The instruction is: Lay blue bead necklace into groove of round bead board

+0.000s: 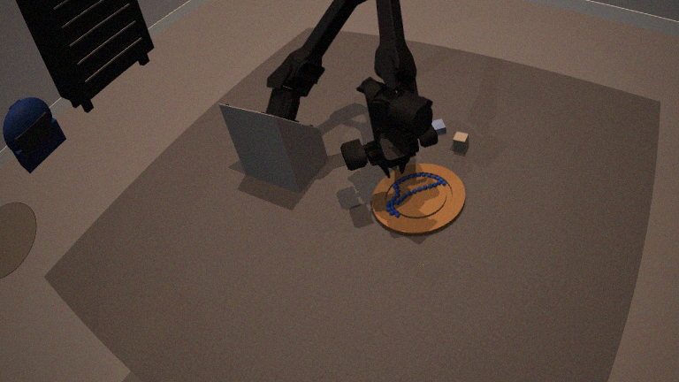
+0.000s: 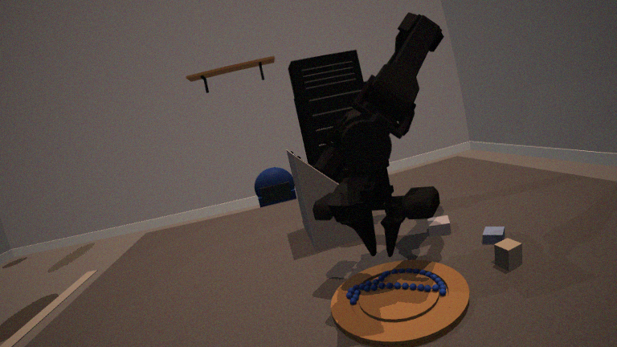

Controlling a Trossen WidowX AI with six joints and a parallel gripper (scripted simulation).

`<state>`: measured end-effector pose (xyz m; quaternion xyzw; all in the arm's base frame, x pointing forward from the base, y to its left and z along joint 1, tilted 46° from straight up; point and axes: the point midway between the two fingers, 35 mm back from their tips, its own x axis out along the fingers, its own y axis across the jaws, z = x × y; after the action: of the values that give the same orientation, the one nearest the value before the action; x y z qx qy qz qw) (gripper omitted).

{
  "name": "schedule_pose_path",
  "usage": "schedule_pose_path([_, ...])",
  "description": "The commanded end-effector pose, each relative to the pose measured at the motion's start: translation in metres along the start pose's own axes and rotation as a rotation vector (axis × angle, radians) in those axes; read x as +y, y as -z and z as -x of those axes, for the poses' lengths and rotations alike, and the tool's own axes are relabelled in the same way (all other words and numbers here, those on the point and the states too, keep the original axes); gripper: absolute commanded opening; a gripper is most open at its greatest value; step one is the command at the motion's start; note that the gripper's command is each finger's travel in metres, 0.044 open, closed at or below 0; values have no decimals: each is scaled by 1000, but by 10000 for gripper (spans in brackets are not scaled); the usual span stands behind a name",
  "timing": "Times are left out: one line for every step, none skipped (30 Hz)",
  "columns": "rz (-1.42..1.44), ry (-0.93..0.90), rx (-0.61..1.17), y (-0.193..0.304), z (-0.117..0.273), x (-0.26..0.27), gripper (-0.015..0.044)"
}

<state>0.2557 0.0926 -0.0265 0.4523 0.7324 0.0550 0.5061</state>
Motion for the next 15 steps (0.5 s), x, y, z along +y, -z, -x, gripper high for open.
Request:
schedule_pose_path([-30,1,-2,1,1,-1,120])
schedule_pose_path([-30,1,-2,0,0,-1,120])
schedule_pose_path([-30,1,-2,0,-3,-1,120])
schedule_pose_path([-30,1,-2,0,-6,-1,120])
schedule_pose_path([-30,1,-2,1,-10,-1,120])
schedule_pose_path([-30,1,-2,1,-14,-1,120])
schedule_pose_path([-30,1,-2,1,-15,-1,120])
schedule_pose_path([-23,0,-7,-1,-8,0,120])
schedule_pose_path([-23,0,-7,-1,-8,0,120])
schedule_pose_path([-23,0,-7,-1,-9,0,120])
schedule_pose_path([-23,0,-7,-1,-9,0,120])
schedule_pose_path([-23,0,-7,-1,-10,0,120])
schedule_pose_path([-24,0,-7,-1,-12,0,120])
schedule_pose_path([-24,0,-6,-1,-13,0,120])
schedule_pose_path([-24,0,-6,-1,-15,0,120])
